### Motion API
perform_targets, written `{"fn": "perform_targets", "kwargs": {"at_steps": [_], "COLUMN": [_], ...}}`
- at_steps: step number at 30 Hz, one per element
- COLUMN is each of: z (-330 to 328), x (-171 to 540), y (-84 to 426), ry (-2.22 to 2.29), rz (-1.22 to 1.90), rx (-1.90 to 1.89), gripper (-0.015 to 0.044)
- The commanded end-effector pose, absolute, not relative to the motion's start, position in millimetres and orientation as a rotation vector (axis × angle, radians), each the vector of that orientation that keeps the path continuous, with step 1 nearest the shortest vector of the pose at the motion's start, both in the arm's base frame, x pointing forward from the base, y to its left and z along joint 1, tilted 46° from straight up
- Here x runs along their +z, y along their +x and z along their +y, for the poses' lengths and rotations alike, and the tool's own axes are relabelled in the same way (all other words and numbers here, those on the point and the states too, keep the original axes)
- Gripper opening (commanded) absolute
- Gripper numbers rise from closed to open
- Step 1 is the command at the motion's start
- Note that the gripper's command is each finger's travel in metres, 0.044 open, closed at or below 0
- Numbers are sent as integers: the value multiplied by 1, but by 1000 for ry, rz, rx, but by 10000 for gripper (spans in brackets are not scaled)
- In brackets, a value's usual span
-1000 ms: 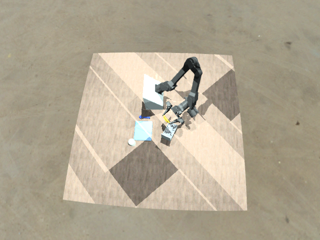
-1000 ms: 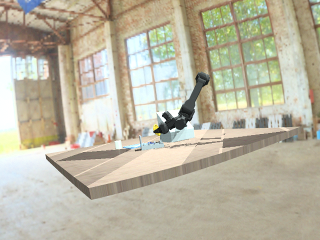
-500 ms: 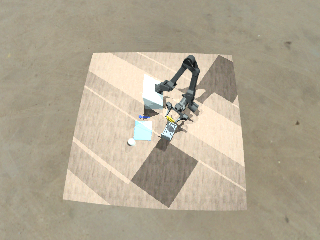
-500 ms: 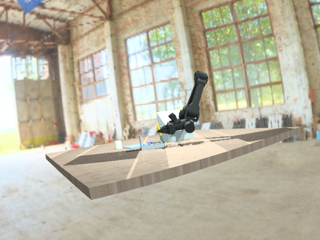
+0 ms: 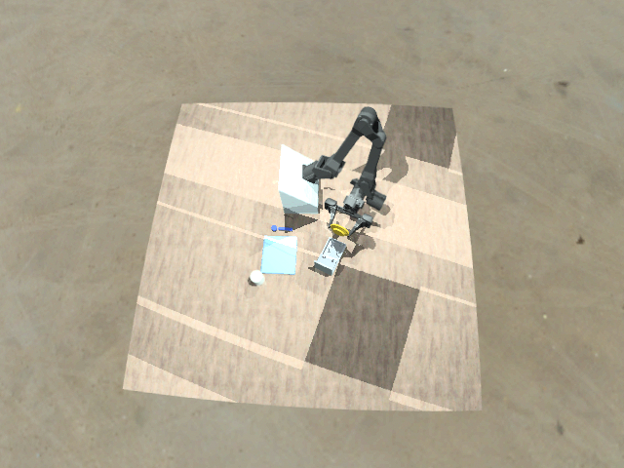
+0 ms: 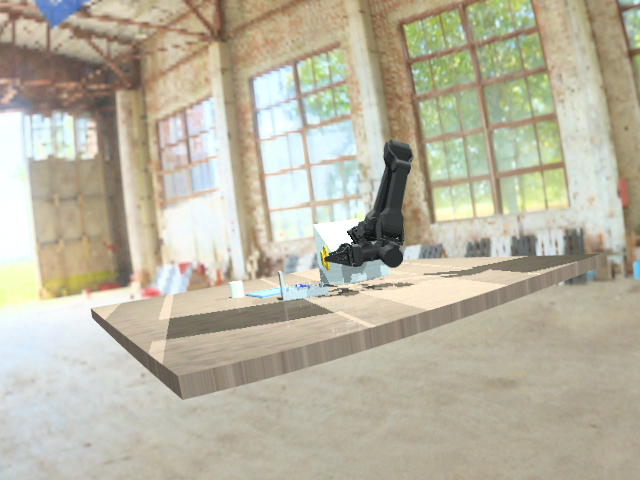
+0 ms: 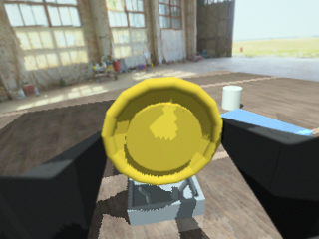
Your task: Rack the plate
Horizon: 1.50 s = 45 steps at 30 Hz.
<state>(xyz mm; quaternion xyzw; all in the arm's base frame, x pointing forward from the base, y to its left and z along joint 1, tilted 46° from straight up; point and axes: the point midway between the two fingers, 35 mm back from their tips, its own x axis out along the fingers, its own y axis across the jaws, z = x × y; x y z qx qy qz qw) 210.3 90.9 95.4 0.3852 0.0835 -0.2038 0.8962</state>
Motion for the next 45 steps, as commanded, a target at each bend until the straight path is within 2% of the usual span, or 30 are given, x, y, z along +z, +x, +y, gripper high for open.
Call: {"fn": "perform_targets", "kwargs": {"at_steps": [1,45], "z": [89,110], "x": [95,53], "y": [209,249], "ry": [799,830], "rz": [158,153], "rx": [-420,-416], "gripper": [0,0]}}
